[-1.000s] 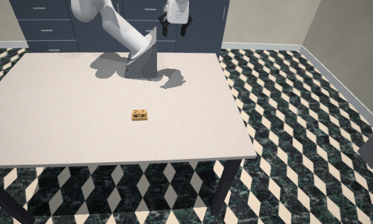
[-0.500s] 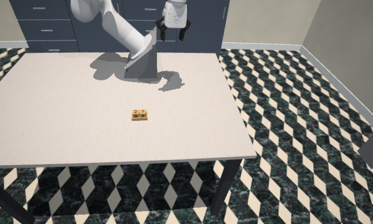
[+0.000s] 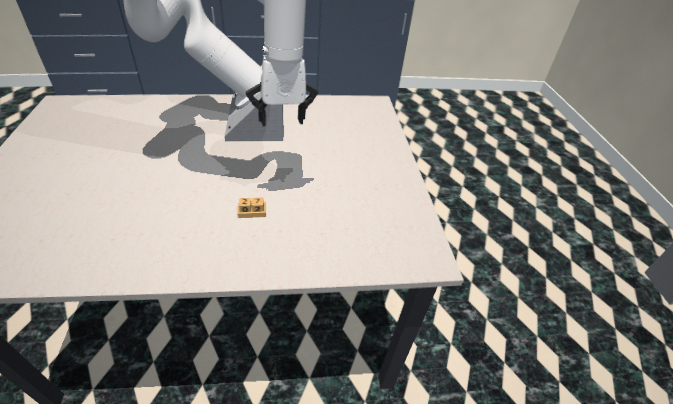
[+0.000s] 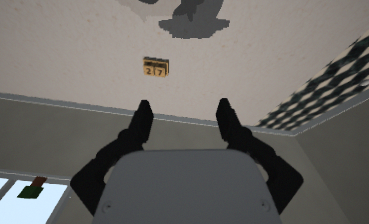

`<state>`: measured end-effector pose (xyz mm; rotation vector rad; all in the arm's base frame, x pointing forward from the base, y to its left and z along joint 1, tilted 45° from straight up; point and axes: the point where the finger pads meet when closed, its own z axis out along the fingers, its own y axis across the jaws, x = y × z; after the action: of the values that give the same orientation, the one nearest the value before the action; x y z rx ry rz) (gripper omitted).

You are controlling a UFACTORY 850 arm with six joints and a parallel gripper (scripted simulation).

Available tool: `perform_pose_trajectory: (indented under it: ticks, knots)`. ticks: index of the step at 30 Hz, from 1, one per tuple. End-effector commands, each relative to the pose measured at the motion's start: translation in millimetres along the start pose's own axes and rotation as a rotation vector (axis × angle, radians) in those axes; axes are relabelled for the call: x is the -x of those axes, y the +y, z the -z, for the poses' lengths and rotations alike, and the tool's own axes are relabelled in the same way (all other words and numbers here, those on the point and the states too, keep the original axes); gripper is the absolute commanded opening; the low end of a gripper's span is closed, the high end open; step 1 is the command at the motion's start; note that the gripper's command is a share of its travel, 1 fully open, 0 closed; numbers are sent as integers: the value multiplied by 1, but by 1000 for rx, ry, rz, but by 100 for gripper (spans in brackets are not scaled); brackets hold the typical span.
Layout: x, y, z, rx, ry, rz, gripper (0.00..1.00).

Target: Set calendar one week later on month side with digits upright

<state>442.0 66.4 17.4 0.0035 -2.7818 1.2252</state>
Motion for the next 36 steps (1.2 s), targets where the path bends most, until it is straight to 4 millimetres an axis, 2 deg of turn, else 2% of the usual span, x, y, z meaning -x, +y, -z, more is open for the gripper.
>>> perform_pose_trajectory:
  ticks: [1, 2, 3, 5, 6, 7, 8, 9, 10, 30, 36]
  knots:
    - [28, -32, -34, 20, 15, -54, 100]
    - [28, -32, -34, 20, 15, -54, 100]
    - [39, -52, -56, 31, 28, -89, 100]
    - [39, -52, -56, 31, 28, -89, 100]
    - [46, -70, -75, 39, 38, -117, 100]
    - [46, -70, -75, 39, 38, -117, 100]
    - [50, -82, -88, 45, 45, -137, 100]
    - [50, -82, -88, 45, 45, -137, 100]
    - [53, -90, -96, 48, 49, -149, 100]
    - [53, -93, -100, 49, 51, -158, 100]
    - [41, -102, -104, 44, 54, -310, 100]
